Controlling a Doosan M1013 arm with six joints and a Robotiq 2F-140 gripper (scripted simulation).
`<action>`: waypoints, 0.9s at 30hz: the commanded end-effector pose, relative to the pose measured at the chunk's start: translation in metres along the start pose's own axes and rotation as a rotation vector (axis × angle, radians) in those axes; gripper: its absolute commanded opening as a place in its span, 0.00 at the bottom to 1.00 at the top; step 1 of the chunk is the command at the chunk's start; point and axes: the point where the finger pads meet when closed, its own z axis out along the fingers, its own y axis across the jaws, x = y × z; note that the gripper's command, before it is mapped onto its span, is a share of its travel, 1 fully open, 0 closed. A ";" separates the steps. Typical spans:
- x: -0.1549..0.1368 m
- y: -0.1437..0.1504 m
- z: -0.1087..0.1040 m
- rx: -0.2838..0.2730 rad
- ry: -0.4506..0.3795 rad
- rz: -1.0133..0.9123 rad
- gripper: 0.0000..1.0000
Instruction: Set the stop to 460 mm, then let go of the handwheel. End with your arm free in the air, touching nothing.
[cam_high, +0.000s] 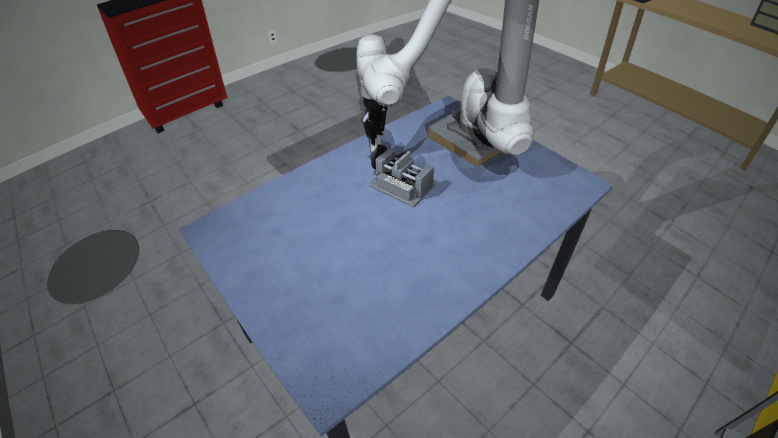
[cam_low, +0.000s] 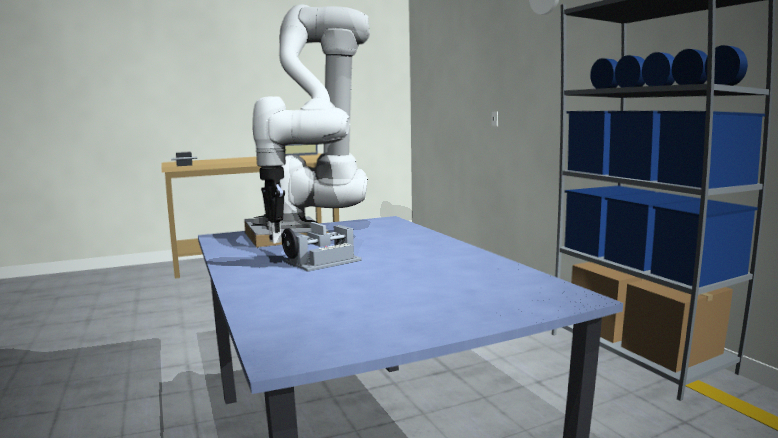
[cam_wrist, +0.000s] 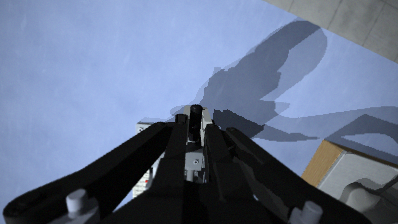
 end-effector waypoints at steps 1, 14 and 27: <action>0.000 0.005 0.007 0.001 0.000 0.000 0.04; 0.000 0.008 0.027 0.001 0.000 0.000 0.04; 0.000 0.002 0.043 0.001 0.000 0.000 0.04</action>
